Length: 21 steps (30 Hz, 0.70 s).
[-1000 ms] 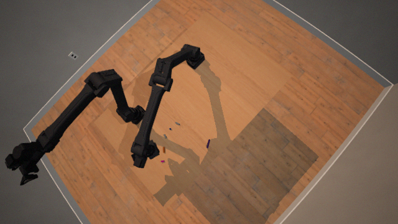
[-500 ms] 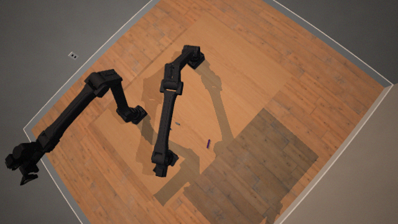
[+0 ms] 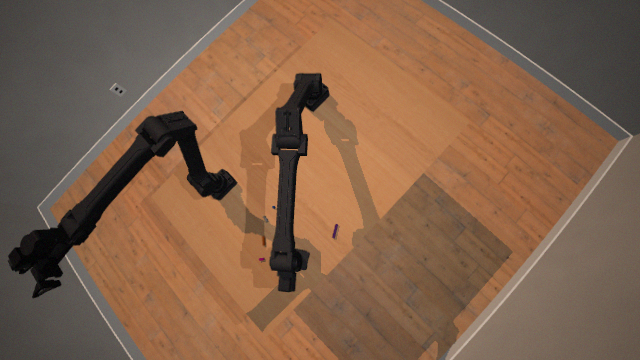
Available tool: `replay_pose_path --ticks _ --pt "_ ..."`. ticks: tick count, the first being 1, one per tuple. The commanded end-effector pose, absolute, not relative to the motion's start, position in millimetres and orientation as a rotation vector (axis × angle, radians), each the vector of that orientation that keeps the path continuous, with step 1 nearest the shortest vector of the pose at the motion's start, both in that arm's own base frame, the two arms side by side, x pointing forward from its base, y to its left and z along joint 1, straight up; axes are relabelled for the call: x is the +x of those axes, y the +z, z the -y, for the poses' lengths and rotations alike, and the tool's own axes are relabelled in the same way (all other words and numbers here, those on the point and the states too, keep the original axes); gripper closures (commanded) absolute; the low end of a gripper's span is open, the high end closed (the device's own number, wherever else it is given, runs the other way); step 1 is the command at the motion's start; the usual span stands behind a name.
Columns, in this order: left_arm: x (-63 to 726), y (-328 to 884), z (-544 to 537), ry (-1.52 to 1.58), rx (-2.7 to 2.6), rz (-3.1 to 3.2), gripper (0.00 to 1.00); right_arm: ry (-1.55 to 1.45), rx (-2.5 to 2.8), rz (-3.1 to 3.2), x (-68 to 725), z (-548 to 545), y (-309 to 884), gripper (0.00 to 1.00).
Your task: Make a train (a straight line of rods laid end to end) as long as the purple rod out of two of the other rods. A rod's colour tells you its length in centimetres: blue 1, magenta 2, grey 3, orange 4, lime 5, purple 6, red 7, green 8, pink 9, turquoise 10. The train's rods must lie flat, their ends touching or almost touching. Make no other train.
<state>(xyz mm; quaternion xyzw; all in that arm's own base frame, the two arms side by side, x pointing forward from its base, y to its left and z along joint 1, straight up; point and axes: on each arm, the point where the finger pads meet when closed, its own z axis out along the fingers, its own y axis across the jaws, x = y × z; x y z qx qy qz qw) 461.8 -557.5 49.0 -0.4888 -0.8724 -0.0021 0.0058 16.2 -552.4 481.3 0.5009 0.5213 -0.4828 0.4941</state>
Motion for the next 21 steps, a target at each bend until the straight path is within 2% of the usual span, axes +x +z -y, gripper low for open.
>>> replay_pose_path --ticks 1,12,21 --pt "498 76 552 0.021 -1.317 2.886 0.85 -1.196 1.196 -1.217 9 545 501 0.00" --pt "552 76 507 0.023 -0.873 3.049 0.85 -1.196 1.196 -1.217 9 545 501 0.00" --pt "543 93 518 0.041 -0.896 3.063 0.85 -1.196 1.196 -1.217 9 545 501 0.00"
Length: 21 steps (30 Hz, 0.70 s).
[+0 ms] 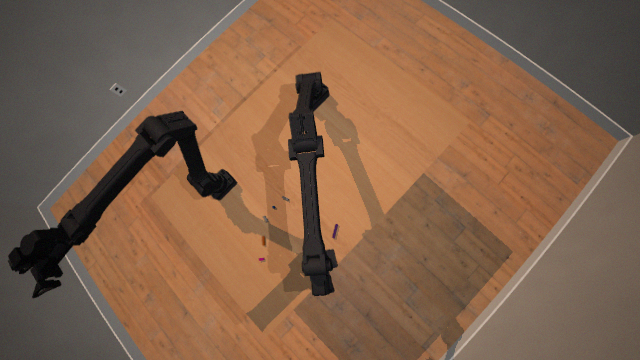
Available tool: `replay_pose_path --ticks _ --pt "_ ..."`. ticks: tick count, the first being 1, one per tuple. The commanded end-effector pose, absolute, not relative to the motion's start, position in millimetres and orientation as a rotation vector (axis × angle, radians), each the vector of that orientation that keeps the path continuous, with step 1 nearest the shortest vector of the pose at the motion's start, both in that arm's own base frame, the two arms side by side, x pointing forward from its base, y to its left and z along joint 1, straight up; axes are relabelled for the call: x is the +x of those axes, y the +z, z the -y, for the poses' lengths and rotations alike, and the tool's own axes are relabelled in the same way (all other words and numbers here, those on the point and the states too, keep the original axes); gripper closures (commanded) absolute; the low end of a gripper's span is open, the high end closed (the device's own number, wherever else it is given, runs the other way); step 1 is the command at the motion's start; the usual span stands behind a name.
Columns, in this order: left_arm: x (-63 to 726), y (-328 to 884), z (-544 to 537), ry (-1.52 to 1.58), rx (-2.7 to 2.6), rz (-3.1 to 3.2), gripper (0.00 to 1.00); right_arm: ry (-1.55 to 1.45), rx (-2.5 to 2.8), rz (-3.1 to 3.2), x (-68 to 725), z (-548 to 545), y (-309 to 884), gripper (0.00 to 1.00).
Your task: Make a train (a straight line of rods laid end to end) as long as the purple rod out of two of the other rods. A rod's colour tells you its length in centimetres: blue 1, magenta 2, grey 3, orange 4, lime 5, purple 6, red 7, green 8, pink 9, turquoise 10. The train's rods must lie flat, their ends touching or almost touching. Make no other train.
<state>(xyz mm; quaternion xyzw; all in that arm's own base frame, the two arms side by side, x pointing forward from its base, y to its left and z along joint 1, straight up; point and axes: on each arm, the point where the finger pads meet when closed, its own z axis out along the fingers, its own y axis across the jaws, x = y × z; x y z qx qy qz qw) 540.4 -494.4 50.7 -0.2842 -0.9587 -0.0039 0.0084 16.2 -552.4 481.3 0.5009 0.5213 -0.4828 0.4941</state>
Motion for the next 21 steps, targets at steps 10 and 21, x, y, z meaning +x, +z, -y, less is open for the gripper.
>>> replay_pose_path --ticks 10,21 --pt "548 88 512 0.037 -0.879 3.064 0.85 -1.196 1.196 -1.217 9 545 501 0.00" --pt "543 49 507 0.014 -0.872 3.038 0.85 -1.196 1.196 -1.217 9 545 501 0.00"
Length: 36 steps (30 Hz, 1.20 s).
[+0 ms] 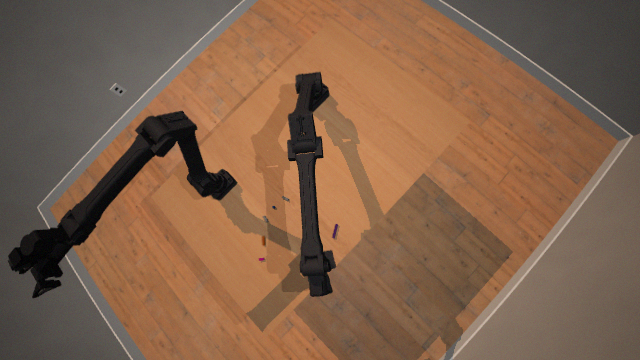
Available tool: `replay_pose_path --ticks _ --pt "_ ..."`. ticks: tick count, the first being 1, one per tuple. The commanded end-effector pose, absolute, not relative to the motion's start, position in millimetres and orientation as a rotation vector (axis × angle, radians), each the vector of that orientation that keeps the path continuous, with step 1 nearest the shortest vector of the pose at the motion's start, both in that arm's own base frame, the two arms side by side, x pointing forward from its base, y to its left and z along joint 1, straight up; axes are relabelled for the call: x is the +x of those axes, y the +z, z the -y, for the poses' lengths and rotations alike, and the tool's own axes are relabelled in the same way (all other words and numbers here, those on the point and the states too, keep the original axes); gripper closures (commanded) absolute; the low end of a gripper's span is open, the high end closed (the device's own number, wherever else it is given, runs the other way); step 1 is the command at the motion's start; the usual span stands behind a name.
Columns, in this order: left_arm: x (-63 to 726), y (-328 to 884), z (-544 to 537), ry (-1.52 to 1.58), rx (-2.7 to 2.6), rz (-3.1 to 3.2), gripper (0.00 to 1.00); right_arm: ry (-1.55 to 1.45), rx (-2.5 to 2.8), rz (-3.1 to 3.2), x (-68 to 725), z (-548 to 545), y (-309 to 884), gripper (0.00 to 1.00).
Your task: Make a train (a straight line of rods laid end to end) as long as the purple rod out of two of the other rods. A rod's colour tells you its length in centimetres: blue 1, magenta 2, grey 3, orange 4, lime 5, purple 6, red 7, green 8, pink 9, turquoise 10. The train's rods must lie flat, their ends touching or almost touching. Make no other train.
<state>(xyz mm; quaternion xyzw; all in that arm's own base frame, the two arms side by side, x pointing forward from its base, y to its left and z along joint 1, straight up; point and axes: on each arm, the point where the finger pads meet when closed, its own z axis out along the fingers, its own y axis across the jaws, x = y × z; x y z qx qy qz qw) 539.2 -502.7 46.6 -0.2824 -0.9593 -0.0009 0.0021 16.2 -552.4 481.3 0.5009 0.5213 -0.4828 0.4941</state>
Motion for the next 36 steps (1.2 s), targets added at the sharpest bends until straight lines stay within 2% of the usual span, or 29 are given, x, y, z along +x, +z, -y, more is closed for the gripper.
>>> replay_pose_path --ticks 1,11,14,15,23,27,36 --pt "542 35 506 0.004 -0.868 3.025 0.85 -1.196 1.196 -1.217 9 545 501 0.00" --pt "541 -17 505 -0.003 -0.866 3.017 0.85 -1.196 1.196 -1.217 9 545 501 0.00" --pt "542 -15 506 0.003 -0.868 3.024 0.85 -1.196 1.196 -1.217 9 545 501 0.00" --pt "559 40 522 0.082 -0.894 3.115 0.85 -1.196 1.196 -1.217 9 545 501 0.00" --pt "541 -35 505 -0.003 -0.866 3.016 0.85 -1.196 1.196 -1.217 9 545 501 0.00" --pt "549 11 513 0.042 -0.881 3.070 0.85 -1.196 1.196 -1.217 9 545 501 0.00" --pt "547 -8 511 0.023 -0.875 3.048 0.85 -1.196 1.196 -1.217 9 545 501 0.00"
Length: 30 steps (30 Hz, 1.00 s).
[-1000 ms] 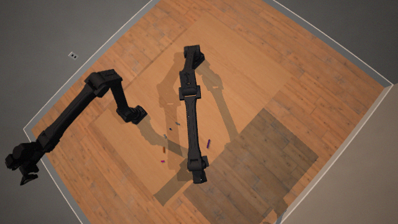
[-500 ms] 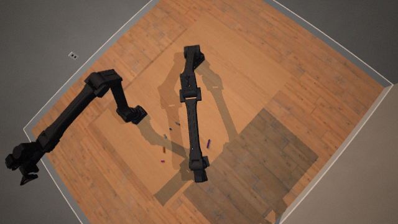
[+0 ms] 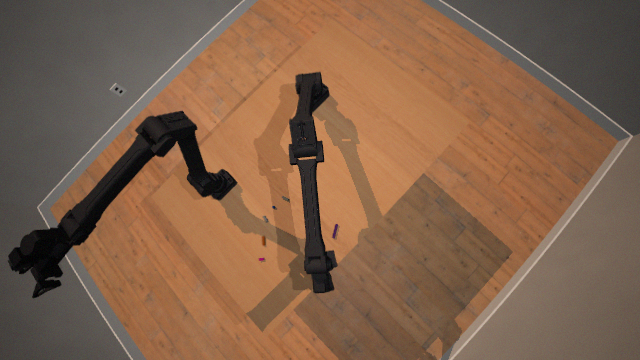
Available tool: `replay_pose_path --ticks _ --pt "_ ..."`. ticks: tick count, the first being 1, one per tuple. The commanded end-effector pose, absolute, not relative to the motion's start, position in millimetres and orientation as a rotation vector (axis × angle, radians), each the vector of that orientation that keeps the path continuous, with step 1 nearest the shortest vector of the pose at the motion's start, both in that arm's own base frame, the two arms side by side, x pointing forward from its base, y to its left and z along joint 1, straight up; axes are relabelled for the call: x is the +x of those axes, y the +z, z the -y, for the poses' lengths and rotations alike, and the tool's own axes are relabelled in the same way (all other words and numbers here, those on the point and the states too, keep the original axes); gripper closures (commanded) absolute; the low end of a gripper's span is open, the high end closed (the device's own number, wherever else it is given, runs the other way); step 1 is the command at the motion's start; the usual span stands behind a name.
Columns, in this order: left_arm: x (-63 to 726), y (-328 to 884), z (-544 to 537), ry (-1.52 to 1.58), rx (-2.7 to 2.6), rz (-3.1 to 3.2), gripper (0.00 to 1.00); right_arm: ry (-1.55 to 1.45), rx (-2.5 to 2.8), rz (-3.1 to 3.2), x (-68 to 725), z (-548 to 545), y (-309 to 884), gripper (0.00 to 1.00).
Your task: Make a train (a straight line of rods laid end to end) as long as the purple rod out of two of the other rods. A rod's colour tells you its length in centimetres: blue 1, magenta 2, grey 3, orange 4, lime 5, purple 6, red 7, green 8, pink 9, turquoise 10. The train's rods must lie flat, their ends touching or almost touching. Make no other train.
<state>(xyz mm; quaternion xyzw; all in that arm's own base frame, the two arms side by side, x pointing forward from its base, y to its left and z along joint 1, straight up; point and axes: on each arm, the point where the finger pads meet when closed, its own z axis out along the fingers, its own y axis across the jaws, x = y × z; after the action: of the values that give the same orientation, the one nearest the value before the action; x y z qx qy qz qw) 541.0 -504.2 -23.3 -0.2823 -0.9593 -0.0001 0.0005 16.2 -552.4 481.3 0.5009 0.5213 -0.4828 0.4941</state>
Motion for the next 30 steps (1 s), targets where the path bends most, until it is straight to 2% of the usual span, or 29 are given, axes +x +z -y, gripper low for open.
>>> replay_pose_path --ticks 1,30 --pt "547.6 -3.6 511.3 0.027 -0.876 3.053 0.85 -1.196 1.196 -1.217 9.2 544.8 500.5 0.00" --pt "551.0 -1.2 515.6 0.035 -0.876 3.062 0.85 -1.196 1.196 -1.217 9.2 544.8 500.5 0.00"
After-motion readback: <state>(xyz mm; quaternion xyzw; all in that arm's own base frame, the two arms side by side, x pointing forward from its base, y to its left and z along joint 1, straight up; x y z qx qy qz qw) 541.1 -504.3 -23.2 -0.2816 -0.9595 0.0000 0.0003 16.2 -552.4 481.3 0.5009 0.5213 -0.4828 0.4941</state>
